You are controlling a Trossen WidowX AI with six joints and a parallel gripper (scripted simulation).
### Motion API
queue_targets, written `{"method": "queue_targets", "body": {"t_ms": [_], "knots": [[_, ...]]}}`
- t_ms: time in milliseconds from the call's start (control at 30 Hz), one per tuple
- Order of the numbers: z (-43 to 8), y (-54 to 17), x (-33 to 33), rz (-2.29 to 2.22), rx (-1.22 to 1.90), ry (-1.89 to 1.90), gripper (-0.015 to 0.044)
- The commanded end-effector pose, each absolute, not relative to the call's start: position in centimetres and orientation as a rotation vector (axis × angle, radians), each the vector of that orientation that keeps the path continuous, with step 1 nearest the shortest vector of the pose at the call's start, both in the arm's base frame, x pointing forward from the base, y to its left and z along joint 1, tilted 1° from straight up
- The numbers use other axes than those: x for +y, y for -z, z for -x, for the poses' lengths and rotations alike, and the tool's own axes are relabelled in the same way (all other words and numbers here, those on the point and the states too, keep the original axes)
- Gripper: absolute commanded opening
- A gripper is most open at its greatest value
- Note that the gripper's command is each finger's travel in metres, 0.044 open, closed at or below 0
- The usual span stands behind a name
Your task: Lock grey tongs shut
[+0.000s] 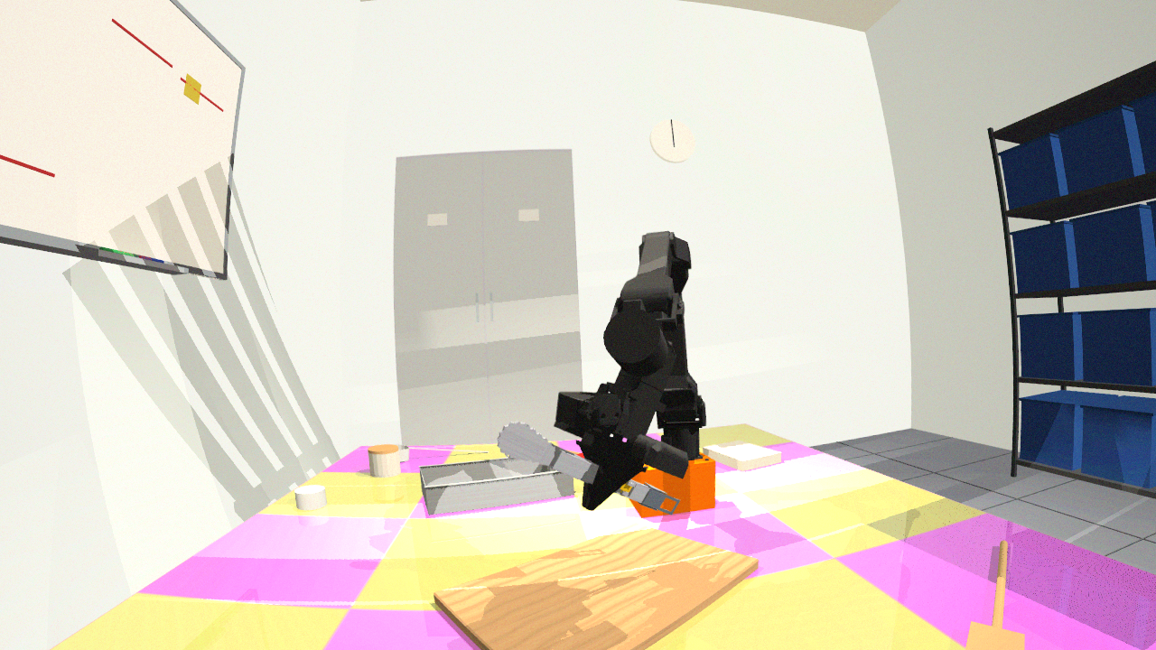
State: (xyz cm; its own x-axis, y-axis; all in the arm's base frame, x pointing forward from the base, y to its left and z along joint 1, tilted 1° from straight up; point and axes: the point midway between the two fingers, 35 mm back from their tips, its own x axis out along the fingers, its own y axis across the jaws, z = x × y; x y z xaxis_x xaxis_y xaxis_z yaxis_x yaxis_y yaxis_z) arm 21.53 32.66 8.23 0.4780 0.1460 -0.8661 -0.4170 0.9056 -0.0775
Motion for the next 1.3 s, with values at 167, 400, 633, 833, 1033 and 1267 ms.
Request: {"method": "queue_targets", "body": {"t_ms": [167, 400, 633, 833, 1033, 1267], "knots": [[-21.7, -9.1, 32.0, 0.287, 1.218, -0.323, -0.015], [-21.4, -10.0, 31.2, 0.27, 1.375, -0.293, -0.015], [-21.0, -11.1, 30.3, 0.242, 1.518, -0.26, -0.015], [-21.0, -11.2, 30.3, 0.241, 1.522, -0.259, -0.015], [-21.0, -11.1, 30.3, 0.241, 1.522, -0.259, -0.015], [-21.2, -10.1, 30.5, 0.241, 1.522, -0.259, -0.015]]}}
